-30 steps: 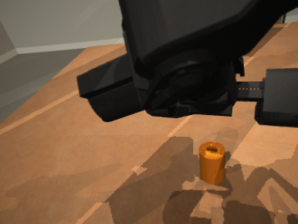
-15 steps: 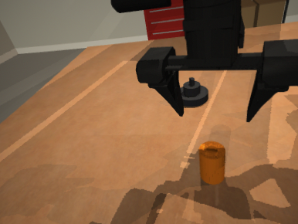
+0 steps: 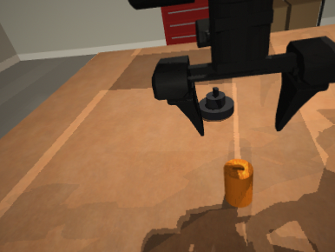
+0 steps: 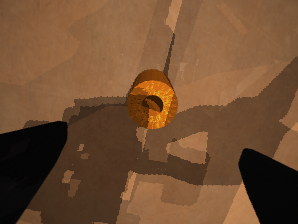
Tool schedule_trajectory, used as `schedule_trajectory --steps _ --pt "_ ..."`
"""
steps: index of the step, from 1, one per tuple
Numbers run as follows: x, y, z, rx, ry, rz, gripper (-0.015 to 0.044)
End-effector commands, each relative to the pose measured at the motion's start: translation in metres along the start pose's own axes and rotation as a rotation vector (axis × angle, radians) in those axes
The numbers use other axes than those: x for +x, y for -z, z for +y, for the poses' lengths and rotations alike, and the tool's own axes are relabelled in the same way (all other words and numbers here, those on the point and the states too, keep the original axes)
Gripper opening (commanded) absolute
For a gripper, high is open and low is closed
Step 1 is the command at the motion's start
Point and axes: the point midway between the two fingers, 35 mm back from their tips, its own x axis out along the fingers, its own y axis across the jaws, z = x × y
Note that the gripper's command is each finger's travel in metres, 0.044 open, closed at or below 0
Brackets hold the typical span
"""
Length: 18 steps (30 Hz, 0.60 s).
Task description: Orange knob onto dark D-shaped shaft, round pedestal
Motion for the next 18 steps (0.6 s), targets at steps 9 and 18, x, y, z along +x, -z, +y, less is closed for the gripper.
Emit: schedule_trajectory --steps 9,18 --pt "0.0001 0.0018 0.0002 -1.232 -0.01 0.0 0.044" --pt "0.0004 0.0024 0.0008 -1.581 -0.011 -0.001 0.044"
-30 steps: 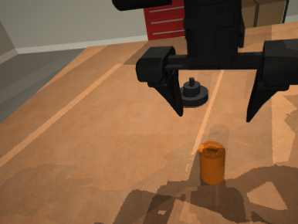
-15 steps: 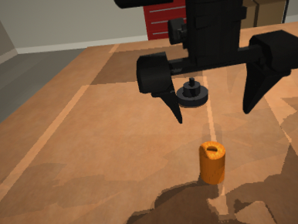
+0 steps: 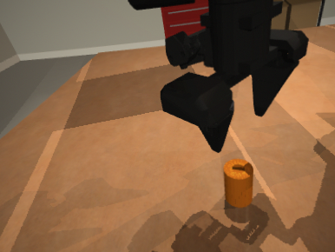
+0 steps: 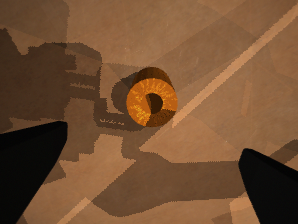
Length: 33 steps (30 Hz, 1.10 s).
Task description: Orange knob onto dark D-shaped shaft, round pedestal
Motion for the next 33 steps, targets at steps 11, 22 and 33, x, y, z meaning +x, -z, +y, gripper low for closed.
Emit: schedule_trajectory --steps 11,22,33 --pt "0.0 -0.001 -0.001 -0.731 -0.009 -0.006 0.044" --pt "0.002 -0.002 0.0 -0.731 -0.009 -0.006 0.044" --pt "0.043 -0.001 0.001 -0.732 -0.01 -0.006 0.044"
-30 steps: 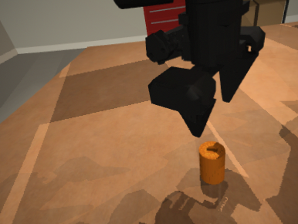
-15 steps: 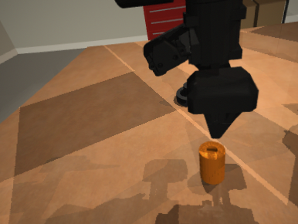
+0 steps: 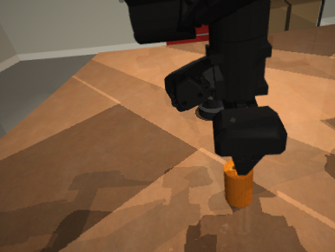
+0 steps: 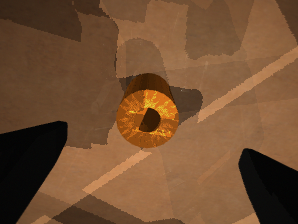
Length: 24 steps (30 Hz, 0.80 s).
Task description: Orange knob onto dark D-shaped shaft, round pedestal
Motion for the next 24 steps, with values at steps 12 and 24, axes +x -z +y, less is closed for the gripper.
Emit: schedule_trajectory --steps 12,24 --pt "0.026 0.0 0.004 -0.008 -0.004 -0.002 0.044" --pt "0.045 -0.001 0.004 -0.008 -0.004 -0.002 0.044"
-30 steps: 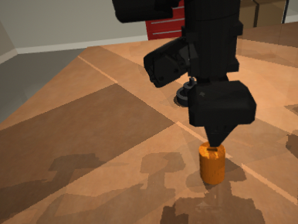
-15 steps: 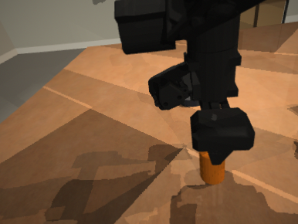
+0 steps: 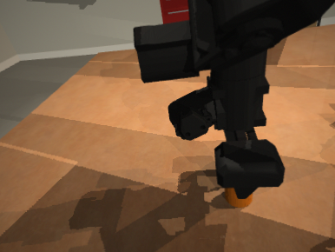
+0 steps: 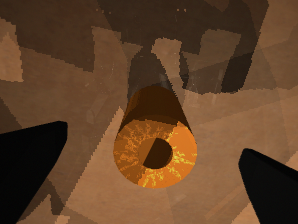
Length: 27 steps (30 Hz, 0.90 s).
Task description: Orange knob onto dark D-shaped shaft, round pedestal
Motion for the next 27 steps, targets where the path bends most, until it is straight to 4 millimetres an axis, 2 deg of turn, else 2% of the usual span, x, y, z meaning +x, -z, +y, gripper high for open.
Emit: schedule_trajectory --steps 1,25,27 --pt "0.01 0.001 -0.001 0.007 0.002 0.007 0.044" --pt "0.045 0.003 0.0 0.009 -0.004 0.005 0.044" --pt "0.045 0.003 0.0 0.009 -0.004 0.005 0.0388"
